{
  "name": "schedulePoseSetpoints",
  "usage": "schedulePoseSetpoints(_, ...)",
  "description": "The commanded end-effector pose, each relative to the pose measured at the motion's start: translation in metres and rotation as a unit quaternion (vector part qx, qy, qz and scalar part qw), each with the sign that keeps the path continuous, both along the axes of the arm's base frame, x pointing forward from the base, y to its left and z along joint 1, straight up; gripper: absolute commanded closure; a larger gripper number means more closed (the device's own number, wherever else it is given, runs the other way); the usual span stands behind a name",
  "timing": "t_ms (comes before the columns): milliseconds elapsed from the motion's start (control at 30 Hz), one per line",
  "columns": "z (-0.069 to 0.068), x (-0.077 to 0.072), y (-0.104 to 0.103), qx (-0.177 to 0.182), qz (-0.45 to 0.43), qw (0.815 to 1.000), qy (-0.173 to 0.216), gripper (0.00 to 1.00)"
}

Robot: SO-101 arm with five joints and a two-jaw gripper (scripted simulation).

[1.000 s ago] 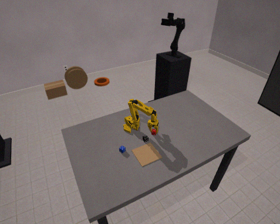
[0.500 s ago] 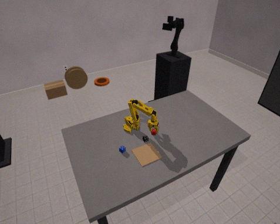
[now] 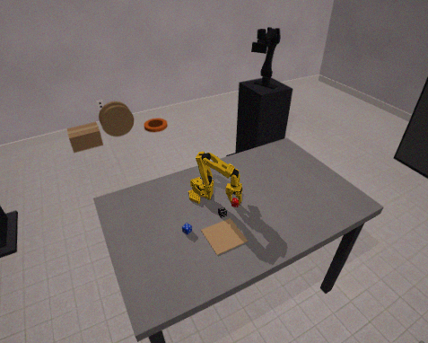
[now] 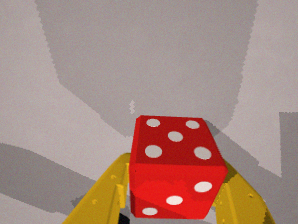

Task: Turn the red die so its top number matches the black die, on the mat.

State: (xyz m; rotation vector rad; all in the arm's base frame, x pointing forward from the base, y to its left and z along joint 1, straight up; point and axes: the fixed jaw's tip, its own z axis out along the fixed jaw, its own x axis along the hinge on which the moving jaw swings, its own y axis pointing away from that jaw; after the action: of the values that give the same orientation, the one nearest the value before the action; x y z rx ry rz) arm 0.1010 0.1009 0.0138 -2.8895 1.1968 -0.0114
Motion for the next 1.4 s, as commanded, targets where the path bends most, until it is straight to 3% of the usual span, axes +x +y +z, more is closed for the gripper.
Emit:
schedulePoseSetpoints(0, 0.0102, 0.0096, 0.0116, 0.034, 0.0, 0.999, -0.032, 0.83)
schedulePoseSetpoints(300, 0.0102, 0.0096, 0.0116, 0.034, 0.0, 0.999, -0.032, 0.81)
schedulePoseSetpoints(933, 0.0102, 0.0096, 0.0116, 0.034, 0.0, 0.999, -0.032, 0.65)
schedulePoseSetpoints(1367, 0.0123, 0.0098, 0.0118, 0.034, 0.0, 0.999, -0.032, 0.64)
